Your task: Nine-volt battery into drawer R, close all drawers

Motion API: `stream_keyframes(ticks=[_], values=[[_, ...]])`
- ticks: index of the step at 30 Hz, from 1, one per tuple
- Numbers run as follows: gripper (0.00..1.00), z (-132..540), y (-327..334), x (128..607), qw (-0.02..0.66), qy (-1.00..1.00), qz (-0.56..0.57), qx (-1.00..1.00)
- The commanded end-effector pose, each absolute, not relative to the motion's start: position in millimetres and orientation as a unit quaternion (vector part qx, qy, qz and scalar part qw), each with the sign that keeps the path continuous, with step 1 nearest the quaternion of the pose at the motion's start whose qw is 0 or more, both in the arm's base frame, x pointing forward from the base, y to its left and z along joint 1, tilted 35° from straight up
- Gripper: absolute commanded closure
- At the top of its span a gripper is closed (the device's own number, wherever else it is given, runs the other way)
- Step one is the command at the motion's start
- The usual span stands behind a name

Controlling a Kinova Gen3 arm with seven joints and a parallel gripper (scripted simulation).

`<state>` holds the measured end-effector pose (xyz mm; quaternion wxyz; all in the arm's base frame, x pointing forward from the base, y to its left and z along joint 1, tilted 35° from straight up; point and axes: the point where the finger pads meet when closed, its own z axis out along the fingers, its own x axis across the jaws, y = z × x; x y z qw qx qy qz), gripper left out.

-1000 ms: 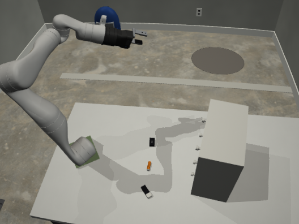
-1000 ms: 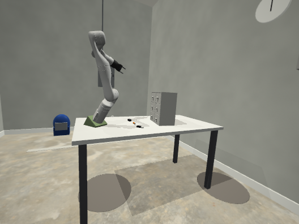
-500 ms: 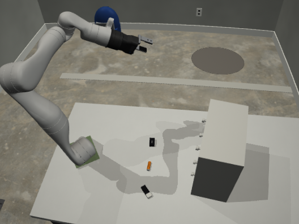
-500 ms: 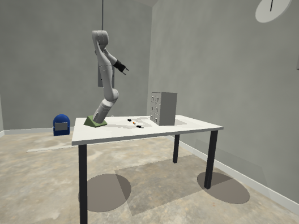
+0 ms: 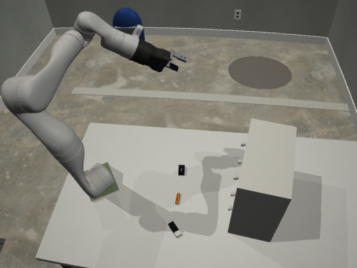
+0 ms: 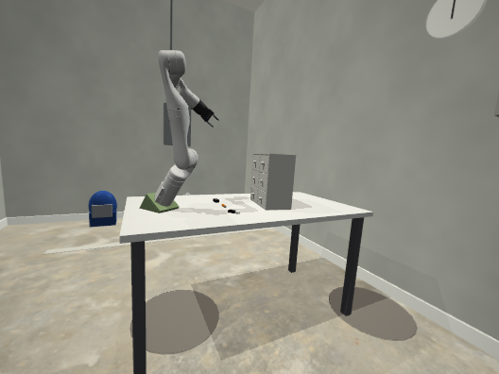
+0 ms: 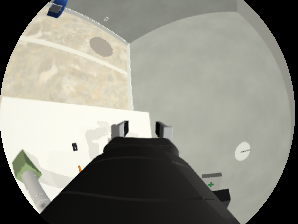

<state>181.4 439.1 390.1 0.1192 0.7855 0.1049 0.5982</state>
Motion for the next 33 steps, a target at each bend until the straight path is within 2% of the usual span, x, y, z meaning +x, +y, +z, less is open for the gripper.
stream_keyframes(ticks=[1,33], values=[[0.0,394.3,435.9,186.4,0.118,0.098,0.594,0.79],[0.0,405.6,367.8,213.4,0.176,0.049,0.523,0.833]])
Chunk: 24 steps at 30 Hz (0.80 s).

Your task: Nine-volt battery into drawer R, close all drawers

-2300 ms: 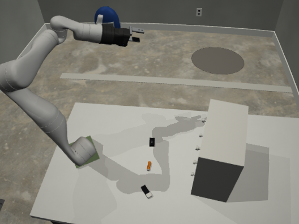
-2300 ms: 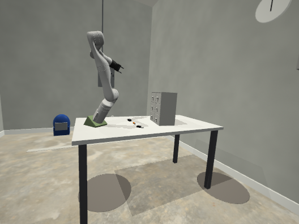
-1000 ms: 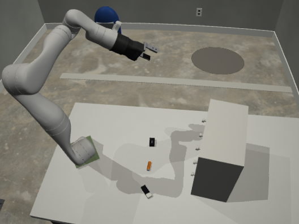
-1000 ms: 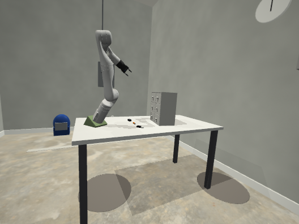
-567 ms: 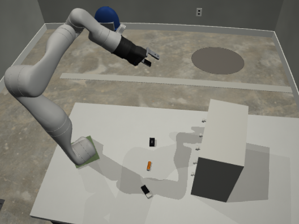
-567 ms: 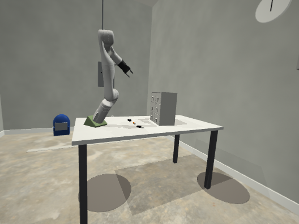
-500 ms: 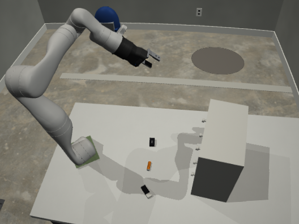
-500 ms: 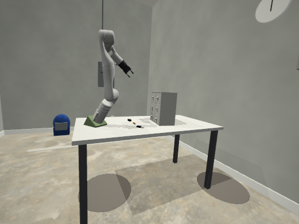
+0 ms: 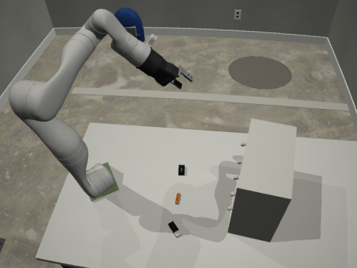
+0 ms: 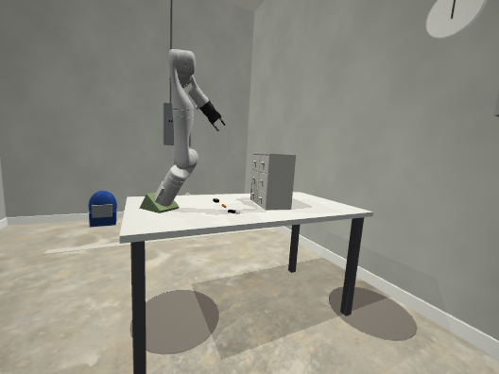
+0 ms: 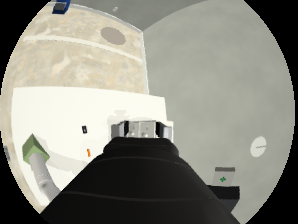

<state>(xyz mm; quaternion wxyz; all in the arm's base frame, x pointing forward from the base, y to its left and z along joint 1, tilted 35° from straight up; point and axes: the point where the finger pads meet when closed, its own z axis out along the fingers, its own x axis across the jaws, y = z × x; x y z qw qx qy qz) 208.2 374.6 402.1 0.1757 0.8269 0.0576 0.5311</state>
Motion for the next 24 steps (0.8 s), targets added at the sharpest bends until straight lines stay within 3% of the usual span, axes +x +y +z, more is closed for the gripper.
stream_keyframes(ticks=[1,24], values=[[0.0,405.6,367.8,213.4,0.176,0.049,0.523,0.833],[0.0,409.2,322.3,222.0,0.209,0.024,0.463,0.861]])
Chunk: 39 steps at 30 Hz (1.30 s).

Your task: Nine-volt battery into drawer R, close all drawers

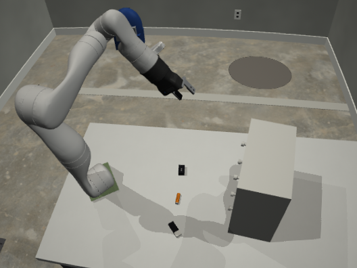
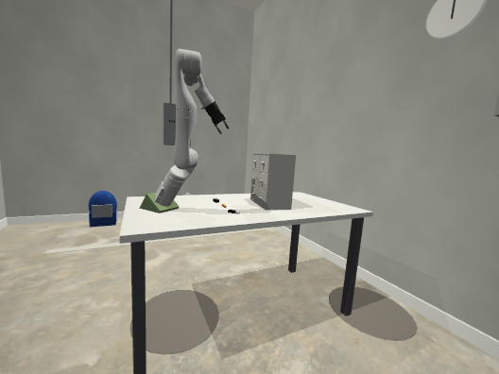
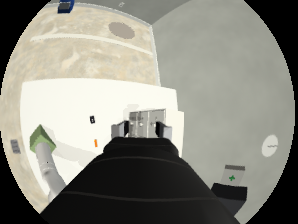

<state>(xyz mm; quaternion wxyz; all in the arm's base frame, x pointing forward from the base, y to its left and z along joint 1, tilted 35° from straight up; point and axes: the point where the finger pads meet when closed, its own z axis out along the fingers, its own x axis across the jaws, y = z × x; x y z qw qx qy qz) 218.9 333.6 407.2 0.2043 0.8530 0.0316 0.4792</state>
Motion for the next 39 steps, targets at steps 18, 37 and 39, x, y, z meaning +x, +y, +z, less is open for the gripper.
stream_keyframes(ticks=[18,37,39], values=[[0.0,410.4,295.6,223.4,0.225,0.011,0.423,0.878],[0.0,411.2,271.9,222.4,0.237,0.002,0.384,0.892],[0.0,411.2,271.9,222.4,0.237,0.002,0.384,0.892]])
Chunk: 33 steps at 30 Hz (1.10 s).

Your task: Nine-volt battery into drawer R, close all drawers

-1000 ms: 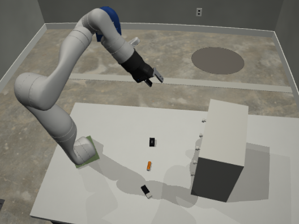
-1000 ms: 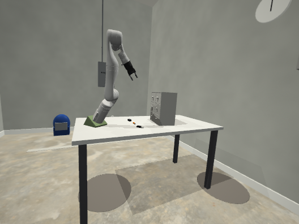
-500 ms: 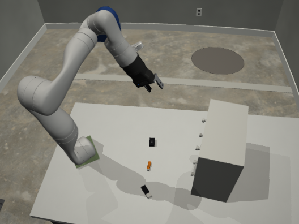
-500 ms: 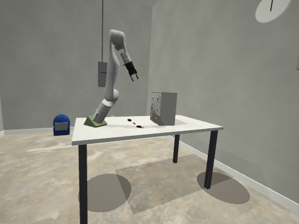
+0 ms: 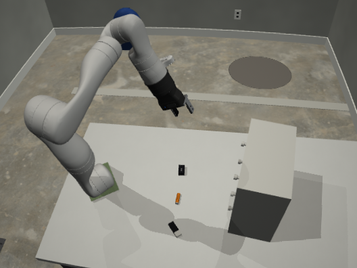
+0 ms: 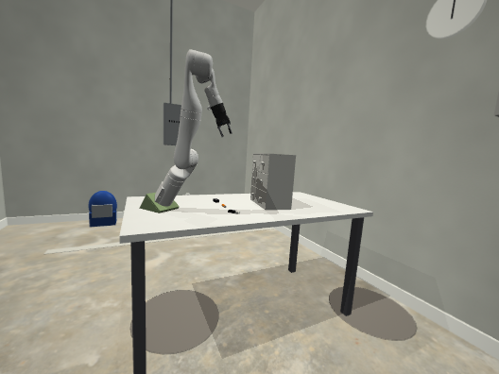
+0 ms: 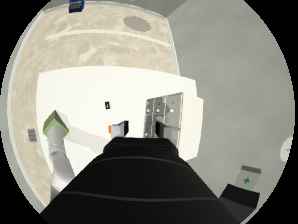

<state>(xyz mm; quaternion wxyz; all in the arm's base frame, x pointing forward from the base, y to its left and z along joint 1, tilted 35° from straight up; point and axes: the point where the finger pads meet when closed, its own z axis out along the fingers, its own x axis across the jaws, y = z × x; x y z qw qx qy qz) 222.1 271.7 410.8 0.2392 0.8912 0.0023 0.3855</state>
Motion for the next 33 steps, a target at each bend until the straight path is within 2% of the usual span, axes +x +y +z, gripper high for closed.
stream_keyframes(ticks=[1,33], values=[[0.0,411.2,271.9,222.4,0.237,0.002,0.384,0.892],[0.0,412.3,233.7,215.7,0.251,-0.008,0.313,0.916]])
